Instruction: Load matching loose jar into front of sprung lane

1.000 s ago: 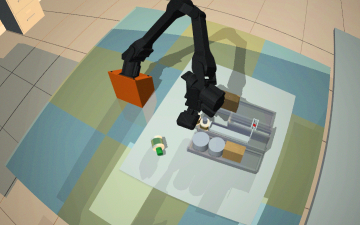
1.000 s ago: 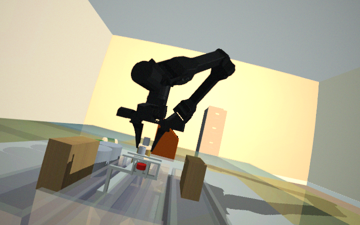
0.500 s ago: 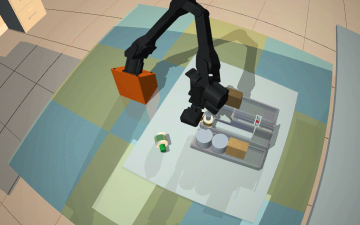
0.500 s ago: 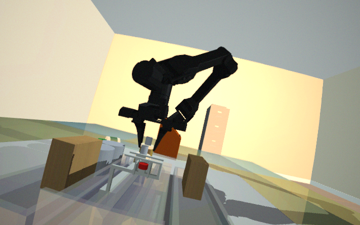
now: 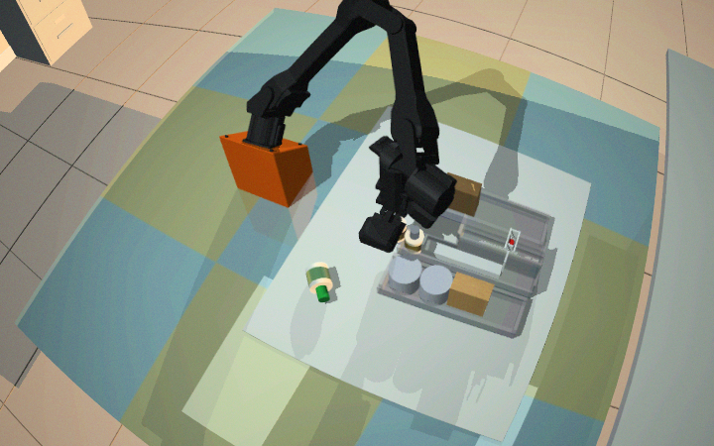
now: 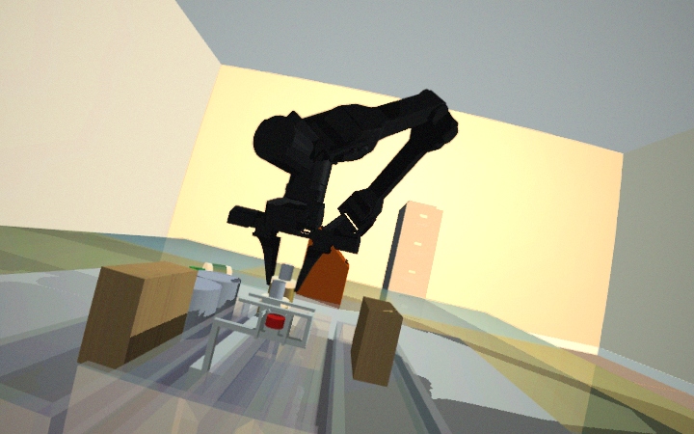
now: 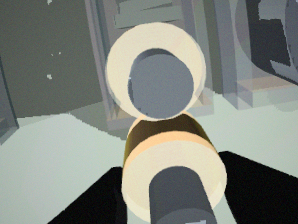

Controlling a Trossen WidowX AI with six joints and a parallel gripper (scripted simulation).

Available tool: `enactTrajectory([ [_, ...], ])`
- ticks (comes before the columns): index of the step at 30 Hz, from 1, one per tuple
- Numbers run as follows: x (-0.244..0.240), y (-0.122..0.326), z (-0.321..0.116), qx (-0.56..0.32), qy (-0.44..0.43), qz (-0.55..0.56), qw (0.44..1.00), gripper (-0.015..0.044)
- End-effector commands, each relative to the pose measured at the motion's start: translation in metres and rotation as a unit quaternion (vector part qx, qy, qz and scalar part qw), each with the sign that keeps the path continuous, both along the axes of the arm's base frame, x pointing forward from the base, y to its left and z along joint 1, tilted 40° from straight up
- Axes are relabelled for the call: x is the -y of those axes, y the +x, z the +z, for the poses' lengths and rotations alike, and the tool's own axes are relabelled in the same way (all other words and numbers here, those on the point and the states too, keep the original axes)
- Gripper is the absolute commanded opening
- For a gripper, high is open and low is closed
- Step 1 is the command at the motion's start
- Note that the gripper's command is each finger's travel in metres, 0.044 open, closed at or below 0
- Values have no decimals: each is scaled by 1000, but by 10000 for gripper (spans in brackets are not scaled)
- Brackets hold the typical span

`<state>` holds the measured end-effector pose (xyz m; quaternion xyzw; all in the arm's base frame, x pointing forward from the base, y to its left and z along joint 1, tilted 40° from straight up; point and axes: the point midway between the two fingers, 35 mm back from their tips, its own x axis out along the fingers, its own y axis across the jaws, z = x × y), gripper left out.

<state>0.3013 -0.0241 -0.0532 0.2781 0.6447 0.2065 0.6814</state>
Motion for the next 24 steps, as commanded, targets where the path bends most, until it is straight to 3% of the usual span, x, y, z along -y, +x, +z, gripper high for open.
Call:
enactTrajectory([
  [1, 2, 11, 2, 14, -3, -2, 1000, 0],
  [24, 4, 20, 3, 14, -3, -2, 1000, 0],
])
